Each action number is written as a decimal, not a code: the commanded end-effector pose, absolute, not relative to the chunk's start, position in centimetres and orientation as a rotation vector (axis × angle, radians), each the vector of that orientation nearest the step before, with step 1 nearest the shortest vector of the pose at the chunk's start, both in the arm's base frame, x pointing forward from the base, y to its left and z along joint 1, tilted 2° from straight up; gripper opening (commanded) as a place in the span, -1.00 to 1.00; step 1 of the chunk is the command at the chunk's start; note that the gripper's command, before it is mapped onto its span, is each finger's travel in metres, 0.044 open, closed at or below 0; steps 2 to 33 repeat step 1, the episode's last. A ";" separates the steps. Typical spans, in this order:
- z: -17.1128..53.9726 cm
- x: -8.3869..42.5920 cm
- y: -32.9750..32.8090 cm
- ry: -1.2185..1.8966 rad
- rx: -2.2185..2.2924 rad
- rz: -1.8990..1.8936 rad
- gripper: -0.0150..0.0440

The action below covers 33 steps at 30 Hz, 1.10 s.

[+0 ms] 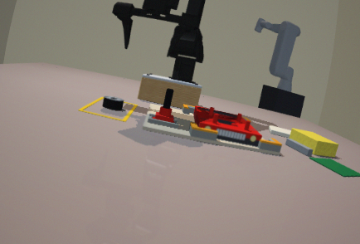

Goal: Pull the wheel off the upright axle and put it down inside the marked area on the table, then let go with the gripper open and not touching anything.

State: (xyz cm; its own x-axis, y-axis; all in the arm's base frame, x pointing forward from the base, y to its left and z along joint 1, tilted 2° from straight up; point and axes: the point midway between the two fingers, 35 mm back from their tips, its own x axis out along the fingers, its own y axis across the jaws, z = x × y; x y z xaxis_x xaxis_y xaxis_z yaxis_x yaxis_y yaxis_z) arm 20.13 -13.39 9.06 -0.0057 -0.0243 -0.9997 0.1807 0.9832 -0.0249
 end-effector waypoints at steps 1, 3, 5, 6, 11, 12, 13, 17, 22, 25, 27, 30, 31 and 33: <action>9.1 20.1 -13.4 1.571 0.125 -0.166 1.00; 9.1 20.1 -13.4 1.571 0.125 -0.166 1.00; 9.1 20.1 -13.4 1.571 0.125 -0.166 1.00; 9.1 20.1 -13.4 1.571 0.125 -0.166 1.00; 9.1 20.1 -13.4 1.571 0.125 -0.166 1.00; 9.1 20.1 -13.4 1.571 0.125 -0.166 1.00; 9.1 20.1 -13.4 1.571 0.125 -0.166 1.00; 9.1 20.1 -13.4 1.571 0.125 -0.166 1.00; 9.1 20.1 -13.4 1.571 0.125 -0.166 1.00; 9.1 20.1 -13.4 1.571 0.125 -0.166 1.00; 9.1 20.1 -13.4 1.571 0.125 -0.166 1.00; 9.1 20.1 -13.4 1.571 0.125 -0.166 1.00; 9.1 20.1 -13.4 1.571 0.125 -0.166 1.00; 9.1 20.1 -13.4 1.571 0.125 -0.166 1.00</action>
